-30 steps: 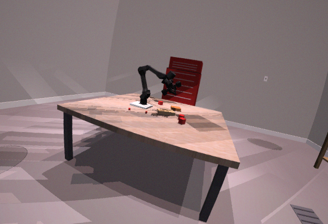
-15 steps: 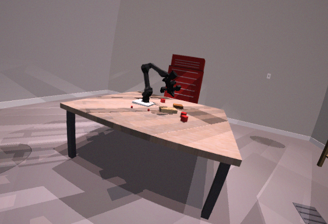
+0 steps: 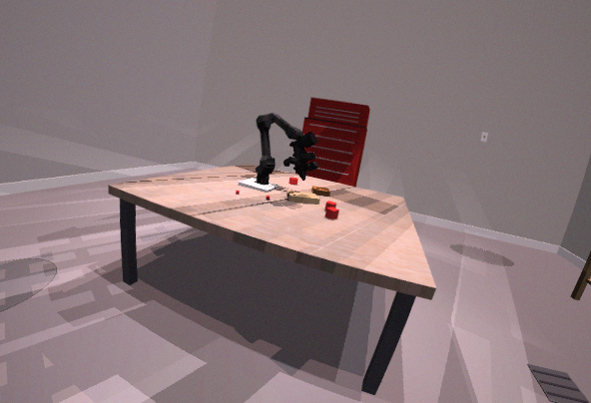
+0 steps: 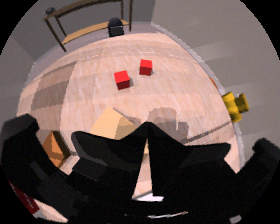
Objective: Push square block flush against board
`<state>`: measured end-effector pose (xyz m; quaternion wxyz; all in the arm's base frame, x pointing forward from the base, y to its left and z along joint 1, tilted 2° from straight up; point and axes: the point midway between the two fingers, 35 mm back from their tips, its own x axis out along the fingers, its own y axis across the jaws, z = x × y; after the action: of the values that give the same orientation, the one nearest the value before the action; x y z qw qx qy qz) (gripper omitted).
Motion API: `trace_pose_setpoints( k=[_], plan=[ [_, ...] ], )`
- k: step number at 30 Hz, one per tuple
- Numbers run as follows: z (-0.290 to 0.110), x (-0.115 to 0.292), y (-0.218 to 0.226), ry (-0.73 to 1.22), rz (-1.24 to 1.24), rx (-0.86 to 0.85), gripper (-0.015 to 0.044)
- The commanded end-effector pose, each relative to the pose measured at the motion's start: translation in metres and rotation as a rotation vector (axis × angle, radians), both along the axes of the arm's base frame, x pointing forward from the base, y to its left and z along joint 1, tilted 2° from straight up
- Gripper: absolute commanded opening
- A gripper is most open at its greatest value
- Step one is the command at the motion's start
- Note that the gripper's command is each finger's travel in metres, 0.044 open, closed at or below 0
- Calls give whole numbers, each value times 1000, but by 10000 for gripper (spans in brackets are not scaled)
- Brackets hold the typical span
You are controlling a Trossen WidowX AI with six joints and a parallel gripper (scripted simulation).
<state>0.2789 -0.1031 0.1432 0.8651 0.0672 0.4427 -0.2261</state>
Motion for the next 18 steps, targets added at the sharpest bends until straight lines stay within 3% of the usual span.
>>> trace_pose_setpoints(
  k=[1,18],
  plan=[
    [-10,-10,-2,105,107,-30,0],
    [-39,-54,-2,445,561,-72,0]
  ],
)
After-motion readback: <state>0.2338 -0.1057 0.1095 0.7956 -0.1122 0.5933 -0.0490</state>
